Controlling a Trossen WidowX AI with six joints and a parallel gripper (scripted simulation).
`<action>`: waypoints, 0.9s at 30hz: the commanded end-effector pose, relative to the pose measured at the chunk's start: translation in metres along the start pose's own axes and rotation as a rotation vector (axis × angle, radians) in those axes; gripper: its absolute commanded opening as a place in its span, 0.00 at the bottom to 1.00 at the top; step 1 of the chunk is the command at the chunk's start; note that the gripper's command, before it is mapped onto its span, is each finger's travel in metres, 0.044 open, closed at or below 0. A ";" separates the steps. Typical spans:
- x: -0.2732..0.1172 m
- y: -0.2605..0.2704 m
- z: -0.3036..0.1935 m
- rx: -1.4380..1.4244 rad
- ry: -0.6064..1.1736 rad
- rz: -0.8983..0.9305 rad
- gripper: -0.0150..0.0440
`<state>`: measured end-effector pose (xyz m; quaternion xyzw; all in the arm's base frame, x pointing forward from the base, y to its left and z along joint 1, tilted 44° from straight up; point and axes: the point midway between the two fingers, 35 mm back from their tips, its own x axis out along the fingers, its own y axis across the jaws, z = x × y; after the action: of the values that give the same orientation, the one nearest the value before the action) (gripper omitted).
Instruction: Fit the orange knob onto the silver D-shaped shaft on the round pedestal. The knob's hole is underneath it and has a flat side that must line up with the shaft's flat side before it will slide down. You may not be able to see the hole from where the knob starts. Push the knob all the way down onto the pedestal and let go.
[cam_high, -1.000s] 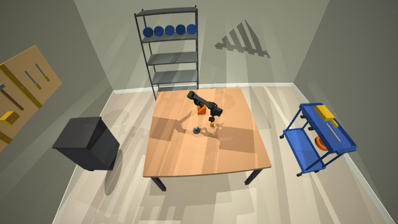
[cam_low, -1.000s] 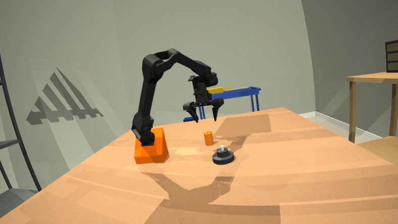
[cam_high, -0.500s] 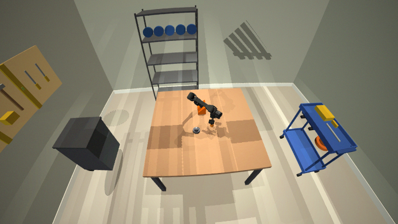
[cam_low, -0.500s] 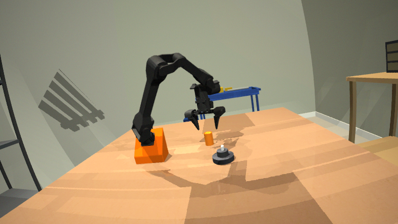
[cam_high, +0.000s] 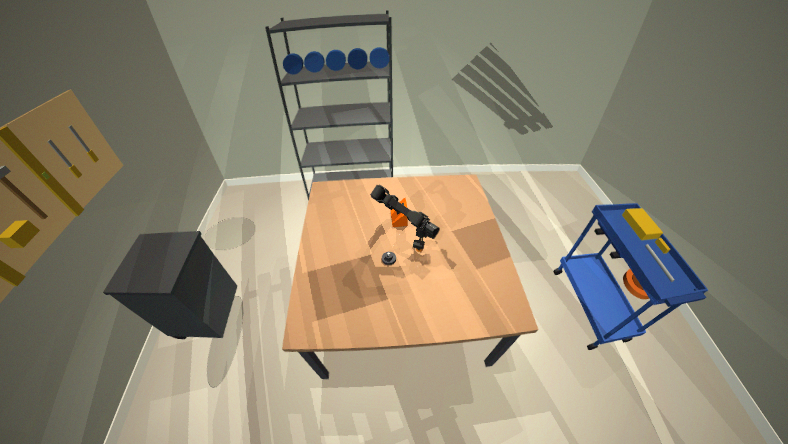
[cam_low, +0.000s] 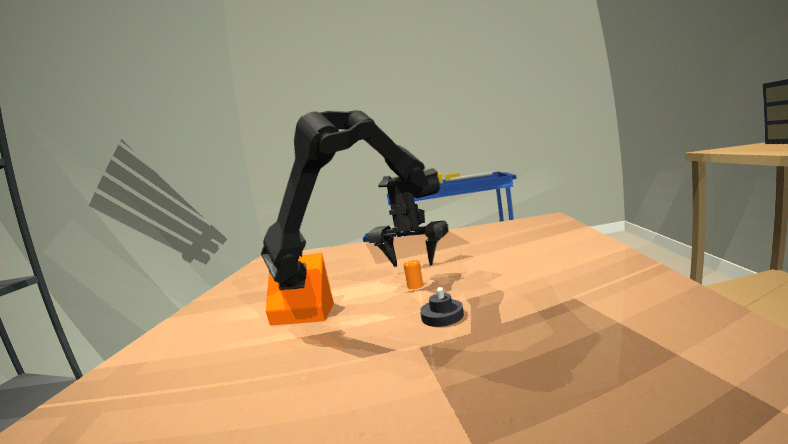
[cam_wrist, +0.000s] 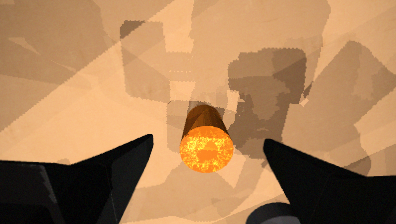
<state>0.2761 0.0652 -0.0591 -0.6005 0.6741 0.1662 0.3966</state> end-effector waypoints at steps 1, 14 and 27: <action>0.009 0.001 -0.002 -0.005 0.010 0.002 1.00; 0.030 0.002 -0.003 -0.005 0.012 0.002 1.00; 0.043 0.002 -0.004 -0.005 0.014 0.001 0.87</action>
<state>0.2754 0.0364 -0.0875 -0.6008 0.6758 0.1645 0.3941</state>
